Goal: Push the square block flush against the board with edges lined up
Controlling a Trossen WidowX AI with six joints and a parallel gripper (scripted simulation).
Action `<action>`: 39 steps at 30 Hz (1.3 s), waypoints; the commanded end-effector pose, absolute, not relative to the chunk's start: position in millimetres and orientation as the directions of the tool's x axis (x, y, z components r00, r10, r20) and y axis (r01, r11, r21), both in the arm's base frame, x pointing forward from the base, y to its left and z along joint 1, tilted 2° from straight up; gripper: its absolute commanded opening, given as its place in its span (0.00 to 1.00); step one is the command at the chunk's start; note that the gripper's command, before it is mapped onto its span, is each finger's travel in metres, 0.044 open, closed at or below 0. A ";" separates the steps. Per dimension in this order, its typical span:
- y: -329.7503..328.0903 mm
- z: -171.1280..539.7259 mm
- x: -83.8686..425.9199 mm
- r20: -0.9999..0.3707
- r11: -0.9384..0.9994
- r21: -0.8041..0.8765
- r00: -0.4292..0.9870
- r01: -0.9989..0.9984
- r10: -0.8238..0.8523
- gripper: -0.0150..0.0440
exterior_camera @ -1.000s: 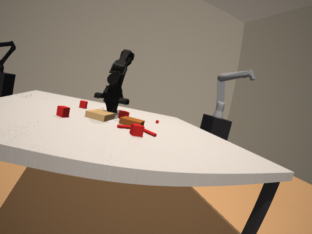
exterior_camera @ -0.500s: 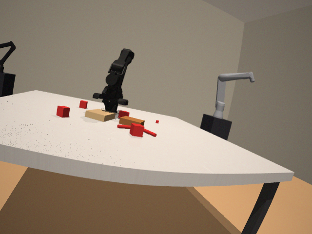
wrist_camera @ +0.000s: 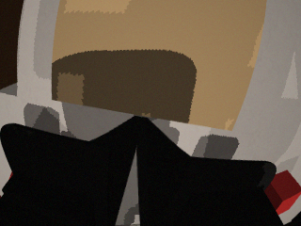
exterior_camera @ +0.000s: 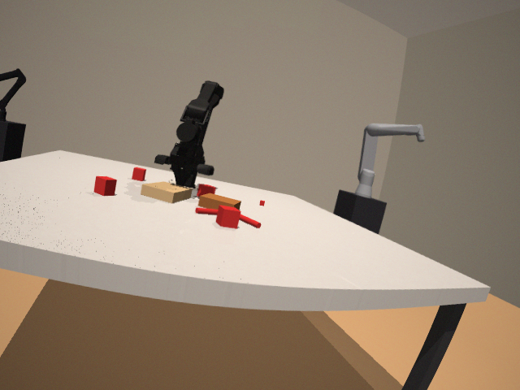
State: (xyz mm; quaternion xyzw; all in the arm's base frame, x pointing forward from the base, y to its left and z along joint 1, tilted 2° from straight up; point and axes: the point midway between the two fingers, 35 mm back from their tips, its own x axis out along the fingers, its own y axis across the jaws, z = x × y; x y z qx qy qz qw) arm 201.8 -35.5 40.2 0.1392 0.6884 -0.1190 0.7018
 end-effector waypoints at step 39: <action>-21.8 95.4 168.7 -0.999 0.940 0.029 0.023 0.339 0.022 0.25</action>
